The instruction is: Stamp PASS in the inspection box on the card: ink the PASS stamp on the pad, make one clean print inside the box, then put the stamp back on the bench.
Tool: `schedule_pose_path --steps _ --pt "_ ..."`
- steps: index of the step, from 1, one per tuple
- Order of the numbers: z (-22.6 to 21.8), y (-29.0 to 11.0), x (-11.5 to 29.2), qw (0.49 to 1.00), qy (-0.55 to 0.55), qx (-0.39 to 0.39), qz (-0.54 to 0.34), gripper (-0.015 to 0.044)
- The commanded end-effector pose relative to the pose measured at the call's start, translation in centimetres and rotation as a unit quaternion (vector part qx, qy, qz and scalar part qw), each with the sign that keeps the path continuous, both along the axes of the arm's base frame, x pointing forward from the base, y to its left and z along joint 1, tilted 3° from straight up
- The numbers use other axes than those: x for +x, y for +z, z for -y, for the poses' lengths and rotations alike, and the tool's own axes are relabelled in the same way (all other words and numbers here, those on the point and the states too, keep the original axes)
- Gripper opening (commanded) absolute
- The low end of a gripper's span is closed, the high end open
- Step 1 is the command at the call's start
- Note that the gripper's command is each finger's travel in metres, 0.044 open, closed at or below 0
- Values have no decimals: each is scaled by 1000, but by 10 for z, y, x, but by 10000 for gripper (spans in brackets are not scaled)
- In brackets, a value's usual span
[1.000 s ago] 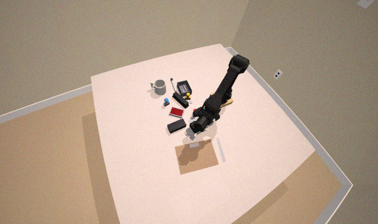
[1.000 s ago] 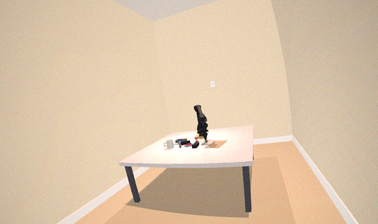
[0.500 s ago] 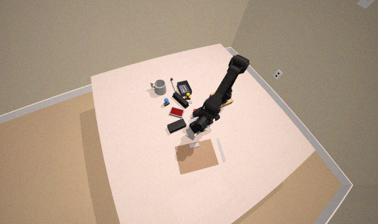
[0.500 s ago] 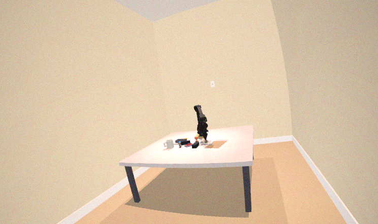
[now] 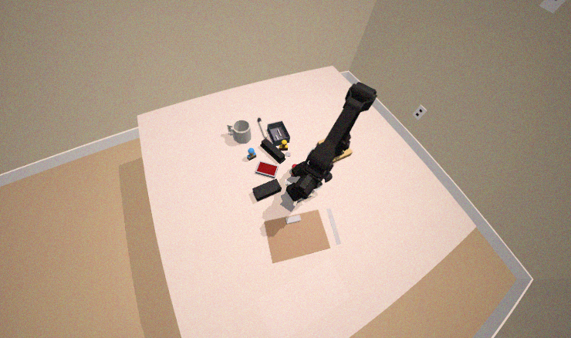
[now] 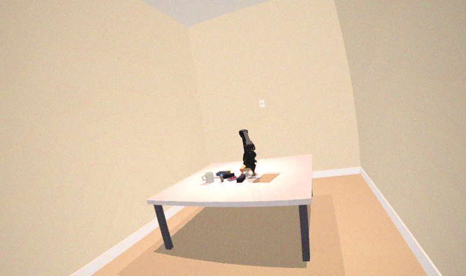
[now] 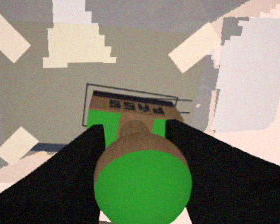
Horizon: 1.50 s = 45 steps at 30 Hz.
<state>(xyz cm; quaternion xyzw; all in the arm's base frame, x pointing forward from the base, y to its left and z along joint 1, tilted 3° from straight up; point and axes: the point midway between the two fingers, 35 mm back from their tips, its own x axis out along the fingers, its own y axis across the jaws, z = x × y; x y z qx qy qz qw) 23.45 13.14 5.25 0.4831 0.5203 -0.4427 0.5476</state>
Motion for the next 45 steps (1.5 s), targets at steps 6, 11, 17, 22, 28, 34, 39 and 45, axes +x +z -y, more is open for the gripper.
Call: schedule_pose_path --steps 6,11,17,22,28,34,39,45 --pt "0 -1 1 1000 -2 -1 2 0" --pt "0 -2 1 1000 -2 -1 2 0" --pt "0 -2 1 1000 -2 -1 2 0" --pt "0 -2 1 1000 -2 -1 2 0" --pt "0 -2 1 1000 -2 -1 2 0" --pt "0 -1 1 1000 -2 -1 2 0" --pt "0 2 1 1000 -2 -1 2 0" --pt "0 5 1 1000 -2 -1 2 0"
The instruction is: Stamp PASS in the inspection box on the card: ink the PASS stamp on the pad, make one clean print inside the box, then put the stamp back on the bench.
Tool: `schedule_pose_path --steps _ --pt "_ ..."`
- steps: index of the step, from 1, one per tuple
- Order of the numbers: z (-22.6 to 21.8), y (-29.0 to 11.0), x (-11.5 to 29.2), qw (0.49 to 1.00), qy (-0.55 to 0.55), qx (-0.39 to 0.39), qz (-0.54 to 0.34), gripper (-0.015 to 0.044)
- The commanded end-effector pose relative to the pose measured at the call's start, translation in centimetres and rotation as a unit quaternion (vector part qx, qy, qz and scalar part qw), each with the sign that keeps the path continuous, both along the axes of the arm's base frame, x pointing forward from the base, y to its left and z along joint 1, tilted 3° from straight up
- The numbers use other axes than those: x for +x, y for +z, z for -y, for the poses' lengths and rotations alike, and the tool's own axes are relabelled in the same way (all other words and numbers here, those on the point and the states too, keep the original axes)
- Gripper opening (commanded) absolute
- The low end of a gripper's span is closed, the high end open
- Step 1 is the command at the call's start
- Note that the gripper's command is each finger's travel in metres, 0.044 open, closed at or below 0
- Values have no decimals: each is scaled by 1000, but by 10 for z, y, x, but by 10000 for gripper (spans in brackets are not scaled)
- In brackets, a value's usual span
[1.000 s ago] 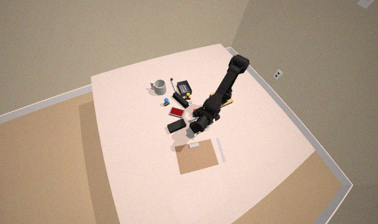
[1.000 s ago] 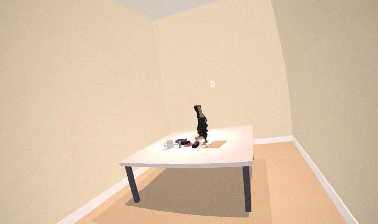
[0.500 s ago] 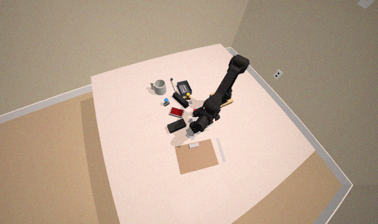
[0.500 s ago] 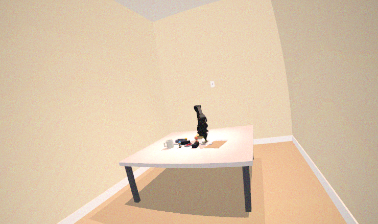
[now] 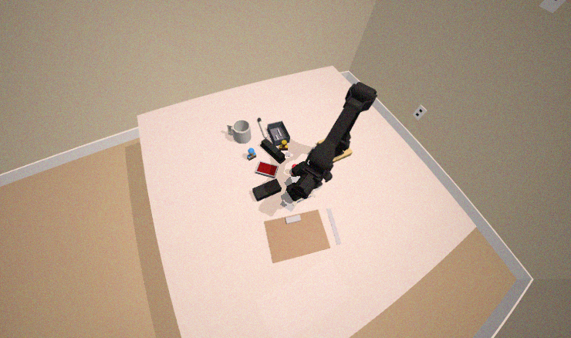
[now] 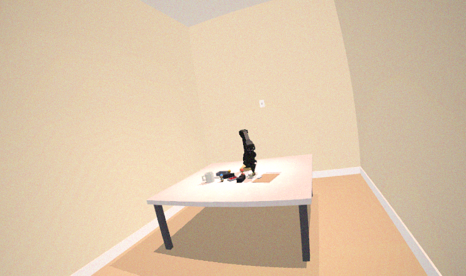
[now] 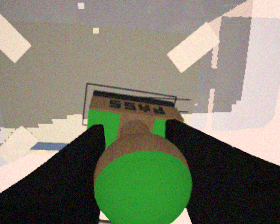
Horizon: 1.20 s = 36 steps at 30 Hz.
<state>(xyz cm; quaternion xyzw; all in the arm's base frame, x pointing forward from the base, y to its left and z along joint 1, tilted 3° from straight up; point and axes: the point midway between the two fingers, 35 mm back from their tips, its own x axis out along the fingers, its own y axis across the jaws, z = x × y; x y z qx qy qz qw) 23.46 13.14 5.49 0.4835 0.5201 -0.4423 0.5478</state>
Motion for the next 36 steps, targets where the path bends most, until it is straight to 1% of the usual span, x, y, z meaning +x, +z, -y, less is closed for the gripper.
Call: schedule_pose_path --steps 1,11,36 --pt "0 3 0 1000 -2 -1 1 0" --pt "0 9 0 1000 -2 -1 1 0" --pt "1 49 -2 1000 -2 -1 2 0"
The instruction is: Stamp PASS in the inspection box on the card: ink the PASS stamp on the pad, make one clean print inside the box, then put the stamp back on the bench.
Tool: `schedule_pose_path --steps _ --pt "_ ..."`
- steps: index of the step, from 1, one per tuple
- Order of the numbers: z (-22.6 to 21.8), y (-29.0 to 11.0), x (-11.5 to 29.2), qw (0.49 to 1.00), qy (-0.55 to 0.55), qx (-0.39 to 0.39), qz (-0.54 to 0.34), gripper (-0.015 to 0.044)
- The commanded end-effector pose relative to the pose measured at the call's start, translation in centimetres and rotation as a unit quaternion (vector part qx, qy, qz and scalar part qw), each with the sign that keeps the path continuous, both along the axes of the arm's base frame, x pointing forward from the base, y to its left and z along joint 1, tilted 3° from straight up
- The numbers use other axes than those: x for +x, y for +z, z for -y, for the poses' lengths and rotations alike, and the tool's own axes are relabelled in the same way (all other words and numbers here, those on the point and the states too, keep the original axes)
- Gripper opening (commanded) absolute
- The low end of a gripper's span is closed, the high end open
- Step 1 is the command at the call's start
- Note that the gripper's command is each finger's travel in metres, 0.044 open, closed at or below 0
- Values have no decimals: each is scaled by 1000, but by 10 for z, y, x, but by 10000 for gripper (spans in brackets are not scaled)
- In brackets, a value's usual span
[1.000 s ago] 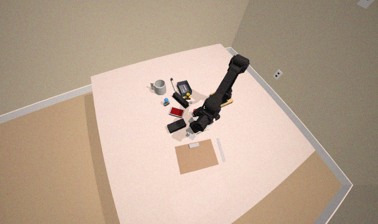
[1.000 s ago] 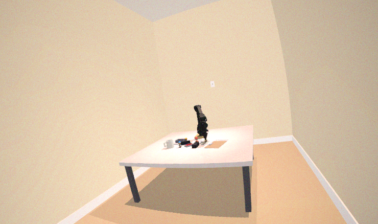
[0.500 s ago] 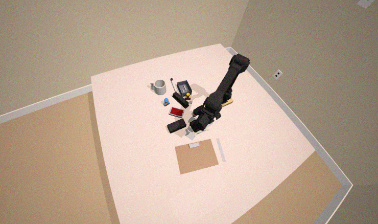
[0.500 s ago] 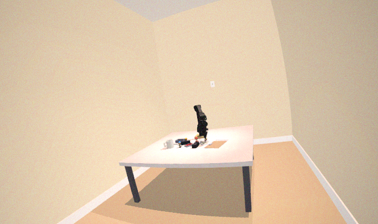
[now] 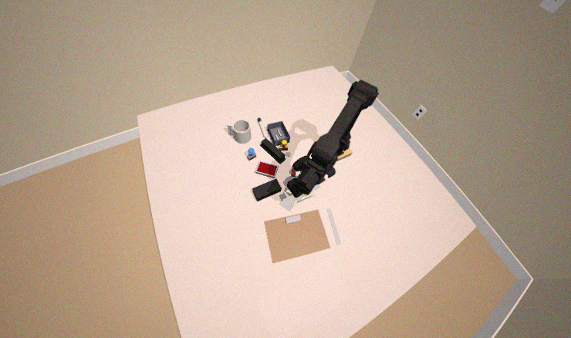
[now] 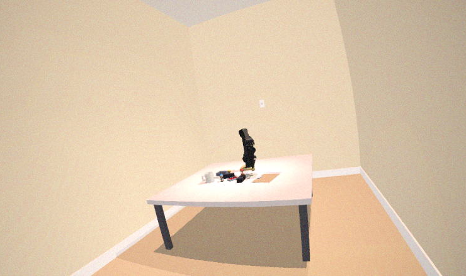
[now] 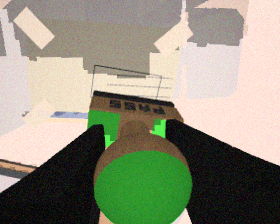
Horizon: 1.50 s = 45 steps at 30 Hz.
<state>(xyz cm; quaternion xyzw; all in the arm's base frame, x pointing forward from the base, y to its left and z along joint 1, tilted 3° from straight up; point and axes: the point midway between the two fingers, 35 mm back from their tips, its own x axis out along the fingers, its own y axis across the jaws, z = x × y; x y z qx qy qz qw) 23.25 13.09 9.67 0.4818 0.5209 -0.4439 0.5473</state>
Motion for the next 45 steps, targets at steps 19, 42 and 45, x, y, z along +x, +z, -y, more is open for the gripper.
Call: schedule_pose_path --steps 19,42,45 --pt "-1 31 15 1000 -2 0 4 0" --pt "-2 43 106 1000 -1 0 9 0" --pt "-1 43 118 1000 -1 0 9 0"
